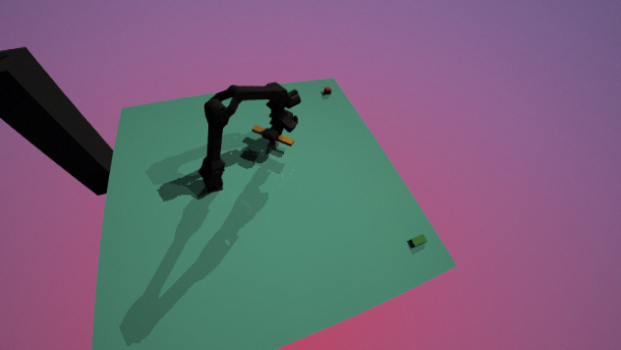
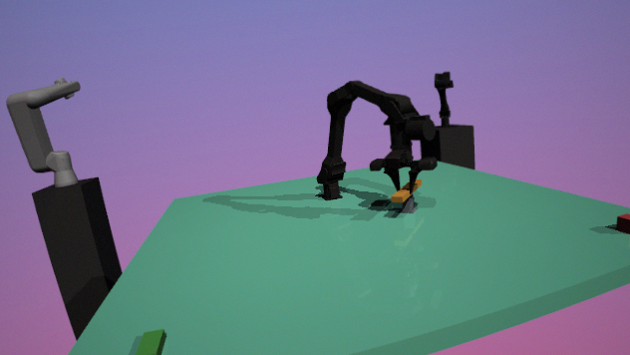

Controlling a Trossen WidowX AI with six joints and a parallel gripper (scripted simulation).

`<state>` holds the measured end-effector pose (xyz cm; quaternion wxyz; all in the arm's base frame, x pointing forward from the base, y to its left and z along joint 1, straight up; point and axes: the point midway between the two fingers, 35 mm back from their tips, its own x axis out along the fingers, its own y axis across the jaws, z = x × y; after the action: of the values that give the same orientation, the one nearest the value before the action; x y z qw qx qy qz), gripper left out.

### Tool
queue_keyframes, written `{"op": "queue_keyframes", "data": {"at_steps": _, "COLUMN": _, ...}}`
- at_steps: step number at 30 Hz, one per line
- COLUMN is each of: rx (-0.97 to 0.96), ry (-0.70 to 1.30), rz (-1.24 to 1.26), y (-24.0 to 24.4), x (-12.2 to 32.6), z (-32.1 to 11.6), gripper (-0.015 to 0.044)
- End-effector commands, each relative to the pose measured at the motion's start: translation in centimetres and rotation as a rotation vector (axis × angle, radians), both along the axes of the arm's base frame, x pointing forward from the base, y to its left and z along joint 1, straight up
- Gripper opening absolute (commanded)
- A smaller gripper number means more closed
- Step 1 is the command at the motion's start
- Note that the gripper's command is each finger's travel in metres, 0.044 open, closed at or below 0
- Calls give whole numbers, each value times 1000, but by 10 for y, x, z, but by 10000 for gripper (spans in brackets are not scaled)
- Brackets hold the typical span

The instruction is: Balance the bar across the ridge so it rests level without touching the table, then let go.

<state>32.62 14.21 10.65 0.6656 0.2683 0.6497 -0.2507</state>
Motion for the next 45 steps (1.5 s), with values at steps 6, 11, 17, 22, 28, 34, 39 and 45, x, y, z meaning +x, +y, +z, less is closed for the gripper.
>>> {"op": "queue_keyframes", "data": {"at_steps": 6, "rx": -2, "ry": 1, "rz": -4, "y": 0, "x": 0, "z": -1, "gripper": 0}}
{"op": "queue_keyframes", "data": {"at_steps": 11, "rx": 0, "ry": 0, "rz": 0, "y": 0, "x": 0, "z": 0, "gripper": 0}}
{"op": "queue_keyframes", "data": {"at_steps": 17, "rx": 0, "ry": 0, "rz": 0, "y": 0, "x": 0, "z": 0, "gripper": 0}}
{"op": "queue_keyframes", "data": {"at_steps": 22, "rx": 0, "ry": 0, "rz": 0, "y": 0, "x": 0, "z": 0, "gripper": 0}}
{"op": "queue_keyframes", "data": {"at_steps": 28, "rx": 0, "ry": 0, "rz": 0, "y": 0, "x": 0, "z": 0, "gripper": 0}}
{"op": "queue_keyframes", "data": {"at_steps": 34, "rx": 0, "ry": 0, "rz": 0, "y": 0, "x": 0, "z": 0, "gripper": 0}}
{"op": "queue_keyframes", "data": {"at_steps": 39, "rx": 0, "ry": 0, "rz": 0, "y": 0, "x": 0, "z": 0, "gripper": 26}}
{"op": "queue_keyframes", "data": {"at_steps": 45, "rx": 0, "ry": 0, "rz": 0, "y": 0, "x": 0, "z": 0, "gripper": 167}}
